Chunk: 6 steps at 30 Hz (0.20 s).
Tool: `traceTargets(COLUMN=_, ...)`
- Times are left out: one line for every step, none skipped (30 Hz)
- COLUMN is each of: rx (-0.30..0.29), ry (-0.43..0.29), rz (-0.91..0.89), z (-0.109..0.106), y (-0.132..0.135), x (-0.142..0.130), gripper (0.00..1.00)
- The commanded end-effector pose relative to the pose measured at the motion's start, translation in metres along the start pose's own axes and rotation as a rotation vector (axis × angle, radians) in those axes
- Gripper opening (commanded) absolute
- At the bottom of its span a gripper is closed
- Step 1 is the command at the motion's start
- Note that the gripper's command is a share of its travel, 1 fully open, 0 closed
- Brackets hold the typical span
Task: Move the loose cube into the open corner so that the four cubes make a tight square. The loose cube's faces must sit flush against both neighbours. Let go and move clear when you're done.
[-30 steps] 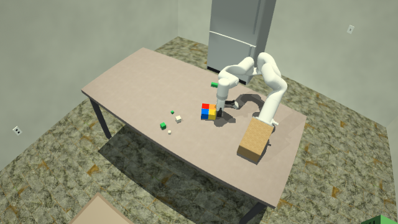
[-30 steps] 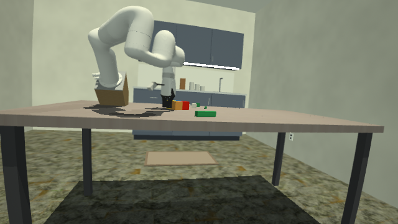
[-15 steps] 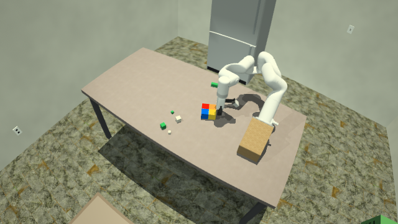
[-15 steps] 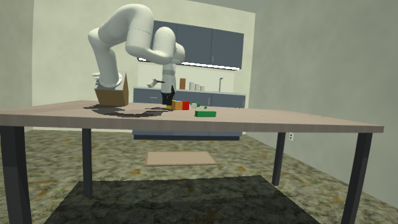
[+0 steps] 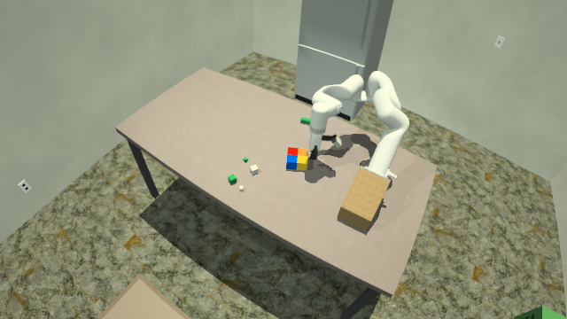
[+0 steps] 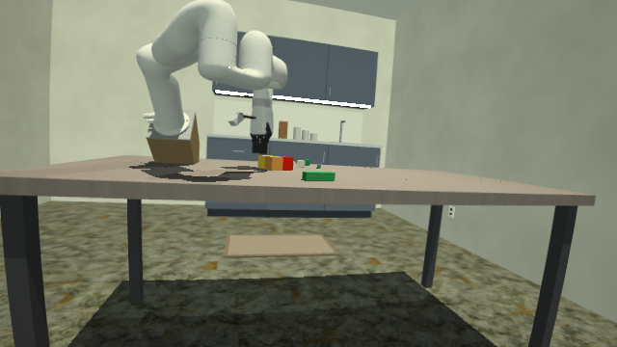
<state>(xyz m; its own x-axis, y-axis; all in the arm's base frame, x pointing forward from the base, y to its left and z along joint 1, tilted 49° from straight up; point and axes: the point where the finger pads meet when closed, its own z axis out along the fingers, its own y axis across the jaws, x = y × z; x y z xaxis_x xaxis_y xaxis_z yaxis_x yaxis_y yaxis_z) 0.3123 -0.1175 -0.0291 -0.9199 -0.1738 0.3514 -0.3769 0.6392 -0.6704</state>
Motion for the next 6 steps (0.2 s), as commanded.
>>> traceTargets(rx=0.000, ry=-0.003, rz=0.000, z=-0.017, y=0.000, x=-0.001, gripper=0.48)
traceTargets(rx=0.000, ry=-0.003, rz=0.000, z=-0.020, y=0.000, x=-0.001, gripper=0.48)
traceTargets(rx=0.000, ry=-0.003, rz=0.000, z=-0.023, y=0.000, x=-0.001, gripper=0.48)
traceTargets(rx=0.000, ry=-0.003, rz=0.000, z=-0.025, y=0.000, x=-0.001, gripper=0.48)
traceTargets(rx=0.000, ry=-0.003, rz=0.000, z=-0.028, y=0.000, x=-0.001, gripper=0.48)
traceTargets(rx=0.000, ry=-0.003, rz=0.000, z=-0.030, y=0.000, x=-0.001, gripper=0.48)
